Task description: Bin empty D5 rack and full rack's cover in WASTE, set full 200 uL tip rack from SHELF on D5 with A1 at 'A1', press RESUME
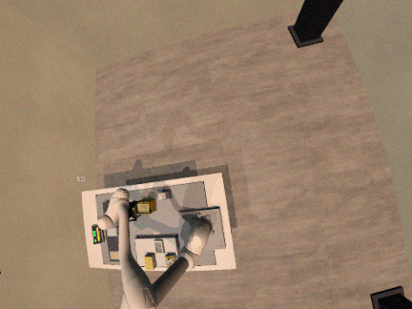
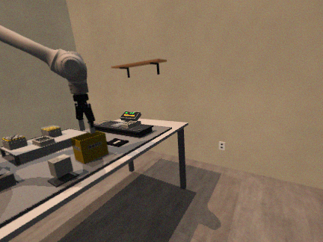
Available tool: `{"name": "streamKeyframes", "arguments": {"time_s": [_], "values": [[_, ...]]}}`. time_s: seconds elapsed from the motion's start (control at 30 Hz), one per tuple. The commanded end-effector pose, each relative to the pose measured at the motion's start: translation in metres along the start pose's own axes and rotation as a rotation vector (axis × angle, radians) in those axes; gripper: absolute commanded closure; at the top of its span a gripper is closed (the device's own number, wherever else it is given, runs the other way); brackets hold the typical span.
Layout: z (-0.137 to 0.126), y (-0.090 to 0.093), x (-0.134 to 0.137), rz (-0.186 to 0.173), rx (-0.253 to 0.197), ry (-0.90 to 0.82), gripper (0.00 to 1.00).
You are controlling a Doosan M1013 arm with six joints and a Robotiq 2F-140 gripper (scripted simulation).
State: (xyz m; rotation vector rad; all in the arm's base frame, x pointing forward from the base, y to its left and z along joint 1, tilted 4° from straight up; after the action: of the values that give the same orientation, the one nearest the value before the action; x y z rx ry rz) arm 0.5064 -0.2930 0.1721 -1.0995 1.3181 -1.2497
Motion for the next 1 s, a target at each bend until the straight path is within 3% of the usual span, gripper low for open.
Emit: {"name": "streamKeyframes", "arguments": {"time_s": [0.0,0.5,0.97], "values": [[0.000,0.000,0.000,0.000,0.000,0.000,0.23],[0.000,0.000,0.000,0.000,0.000,0.000,0.23],[0.000,-0.020,0.000,0.000,0.000,0.000,0.23]]}}
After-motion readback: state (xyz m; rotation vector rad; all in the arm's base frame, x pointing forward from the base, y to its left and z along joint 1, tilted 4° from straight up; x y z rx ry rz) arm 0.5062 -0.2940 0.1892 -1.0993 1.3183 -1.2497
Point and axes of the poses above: the point where the finger pads meet when closed, its own y axis out along the fingers, its own x axis across the jaws, z = x × y, the point moved 5 cm from there along -y, back along the fingers, and after that the axes turned 4 degrees about -y, right-handed, at the moved point
